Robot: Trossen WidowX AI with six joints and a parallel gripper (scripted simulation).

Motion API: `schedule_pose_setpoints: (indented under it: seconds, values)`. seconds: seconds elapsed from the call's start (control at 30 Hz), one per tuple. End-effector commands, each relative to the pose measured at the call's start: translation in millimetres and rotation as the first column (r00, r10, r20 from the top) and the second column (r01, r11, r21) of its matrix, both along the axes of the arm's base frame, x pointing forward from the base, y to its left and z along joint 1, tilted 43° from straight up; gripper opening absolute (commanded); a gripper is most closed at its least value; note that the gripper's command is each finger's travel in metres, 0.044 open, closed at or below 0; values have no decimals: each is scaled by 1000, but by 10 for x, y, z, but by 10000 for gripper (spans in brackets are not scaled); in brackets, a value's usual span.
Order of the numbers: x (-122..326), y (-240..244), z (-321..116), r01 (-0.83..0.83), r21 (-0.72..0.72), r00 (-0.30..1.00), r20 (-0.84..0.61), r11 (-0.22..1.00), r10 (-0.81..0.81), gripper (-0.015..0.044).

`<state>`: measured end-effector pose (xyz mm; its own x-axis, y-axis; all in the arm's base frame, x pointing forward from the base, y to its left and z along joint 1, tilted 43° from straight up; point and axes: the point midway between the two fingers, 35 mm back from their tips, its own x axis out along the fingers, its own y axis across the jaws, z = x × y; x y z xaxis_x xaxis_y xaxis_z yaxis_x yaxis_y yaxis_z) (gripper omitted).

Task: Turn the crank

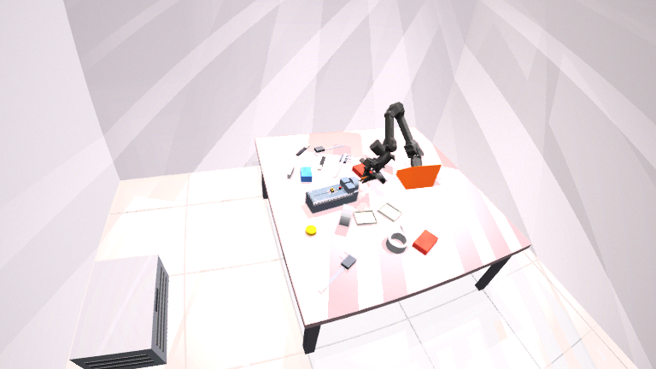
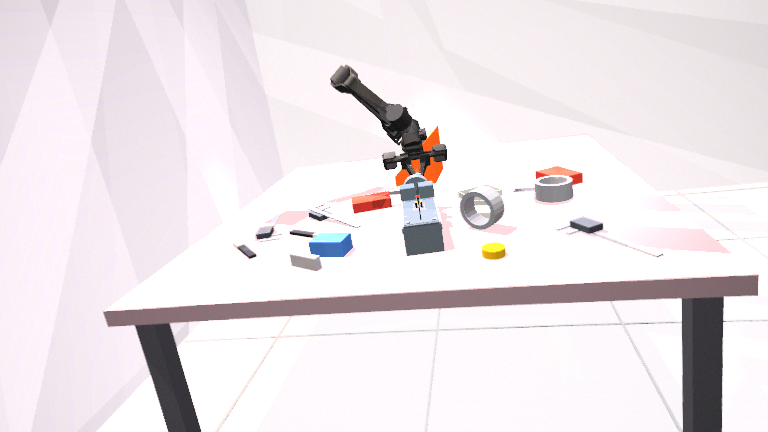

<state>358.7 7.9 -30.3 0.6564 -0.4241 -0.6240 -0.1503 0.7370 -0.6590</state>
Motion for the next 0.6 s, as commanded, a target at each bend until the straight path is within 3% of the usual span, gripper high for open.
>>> schedule_pose_setpoints:
  seconds: [0.0,0.57]
  values:
    - [13,-45,81,11,-9,1000,14,1000,-11,0]
    - [27,-103,125,11,-9,1000,14,1000,-11,0]
